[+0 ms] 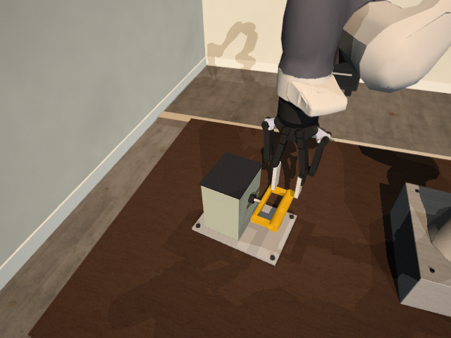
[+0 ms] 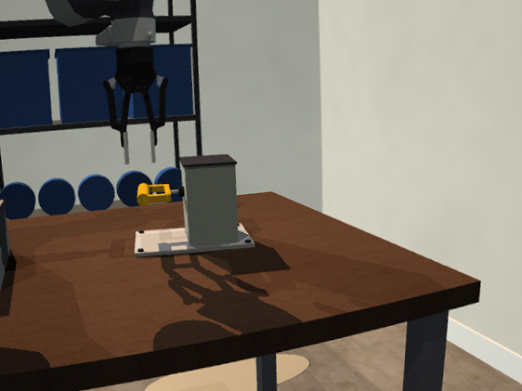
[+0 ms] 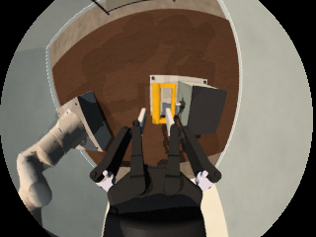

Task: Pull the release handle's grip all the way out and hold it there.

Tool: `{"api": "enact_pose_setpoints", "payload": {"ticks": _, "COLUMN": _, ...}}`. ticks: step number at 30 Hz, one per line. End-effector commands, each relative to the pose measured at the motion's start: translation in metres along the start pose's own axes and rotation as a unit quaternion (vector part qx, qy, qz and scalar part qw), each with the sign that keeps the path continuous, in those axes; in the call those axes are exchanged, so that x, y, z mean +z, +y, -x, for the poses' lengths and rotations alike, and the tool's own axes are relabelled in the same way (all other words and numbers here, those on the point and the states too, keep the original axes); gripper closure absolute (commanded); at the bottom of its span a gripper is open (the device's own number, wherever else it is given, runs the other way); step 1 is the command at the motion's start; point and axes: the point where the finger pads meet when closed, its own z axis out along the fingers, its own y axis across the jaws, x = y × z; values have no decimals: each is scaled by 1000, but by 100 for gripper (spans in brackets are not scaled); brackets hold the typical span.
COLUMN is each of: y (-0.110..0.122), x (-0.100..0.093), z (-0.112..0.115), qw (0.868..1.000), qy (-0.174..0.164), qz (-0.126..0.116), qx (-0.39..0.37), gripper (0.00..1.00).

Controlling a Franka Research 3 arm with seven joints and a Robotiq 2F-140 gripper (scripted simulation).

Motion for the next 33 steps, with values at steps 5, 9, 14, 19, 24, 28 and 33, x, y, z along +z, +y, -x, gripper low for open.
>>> {"api": "enact_pose_setpoints", "payload": {"ticks": 5, "y": 1, "x": 9, "z": -1, "qw": 1000, "qy": 2, "qz": 2, "qx": 0, "gripper": 69}}
{"api": "enact_pose_setpoints", "payload": {"ticks": 9, "y": 1, "x": 14, "z": -1, "qw": 1000, "qy": 2, "qz": 2, "qx": 0, "gripper": 69}}
{"api": "enact_pose_setpoints", "payload": {"ticks": 14, "y": 1, "x": 19, "z": -1, "qw": 1000, "qy": 2, "qz": 2, "qx": 0, "gripper": 69}}
{"api": "enact_pose_setpoints", "payload": {"ticks": 19, "y": 1, "x": 26, "z": -1, "qw": 1000, "qy": 2, "qz": 2, "qx": 0, "gripper": 69}}
{"api": "enact_pose_setpoints", "payload": {"ticks": 24, "y": 1, "x": 32, "z": -1, "qw": 1000, "qy": 2, "qz": 2, "qx": 0, "gripper": 69}}
{"api": "enact_pose_setpoints", "payload": {"ticks": 28, "y": 1, "x": 36, "z": -1, "qw": 1000, "qy": 2, "qz": 2, "qx": 0, "gripper": 69}}
{"api": "enact_pose_setpoints", "payload": {"ticks": 33, "y": 1, "x": 39, "z": -1, "qw": 1000, "qy": 2, "qz": 2, "qx": 0, "gripper": 69}}
